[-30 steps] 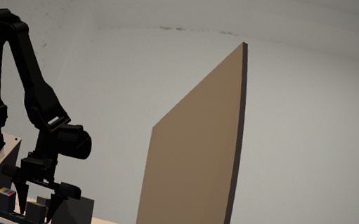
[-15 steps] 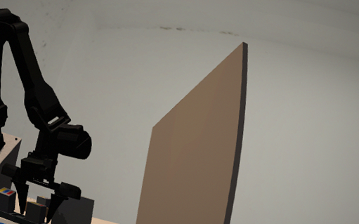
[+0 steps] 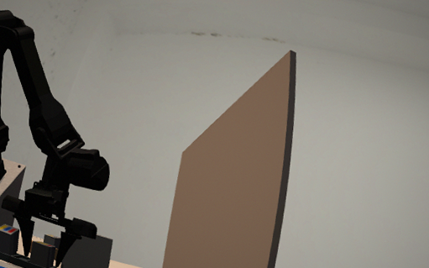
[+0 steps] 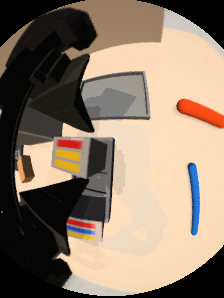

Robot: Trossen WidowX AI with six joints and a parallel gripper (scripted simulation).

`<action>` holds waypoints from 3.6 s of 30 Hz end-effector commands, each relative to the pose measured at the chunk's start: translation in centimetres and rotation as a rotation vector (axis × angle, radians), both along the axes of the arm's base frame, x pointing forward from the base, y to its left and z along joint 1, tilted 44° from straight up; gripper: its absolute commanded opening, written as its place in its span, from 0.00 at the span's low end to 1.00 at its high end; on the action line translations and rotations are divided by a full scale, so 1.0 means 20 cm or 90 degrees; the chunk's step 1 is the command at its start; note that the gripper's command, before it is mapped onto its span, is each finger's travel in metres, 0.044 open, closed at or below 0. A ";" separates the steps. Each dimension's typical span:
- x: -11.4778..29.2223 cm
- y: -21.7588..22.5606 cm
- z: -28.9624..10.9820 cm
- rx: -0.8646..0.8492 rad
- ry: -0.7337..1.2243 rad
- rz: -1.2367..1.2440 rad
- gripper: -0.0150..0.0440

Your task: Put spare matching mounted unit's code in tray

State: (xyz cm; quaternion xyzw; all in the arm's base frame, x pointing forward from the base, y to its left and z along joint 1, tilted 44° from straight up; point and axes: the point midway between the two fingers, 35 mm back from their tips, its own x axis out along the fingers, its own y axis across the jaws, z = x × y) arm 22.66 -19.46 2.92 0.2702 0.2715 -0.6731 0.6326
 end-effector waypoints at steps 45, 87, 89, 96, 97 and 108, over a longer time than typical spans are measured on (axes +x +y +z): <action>0.00 0.00 0.00 0.000 0.000 0.000 0.25; 0.03 0.48 0.49 0.009 0.004 0.001 0.25; 0.03 0.52 0.53 0.008 0.004 0.001 0.25; 0.04 0.53 0.55 0.007 0.003 0.001 0.25; 0.05 0.53 0.55 0.007 0.003 0.001 0.25; 0.28 0.51 0.58 0.007 0.001 0.001 0.25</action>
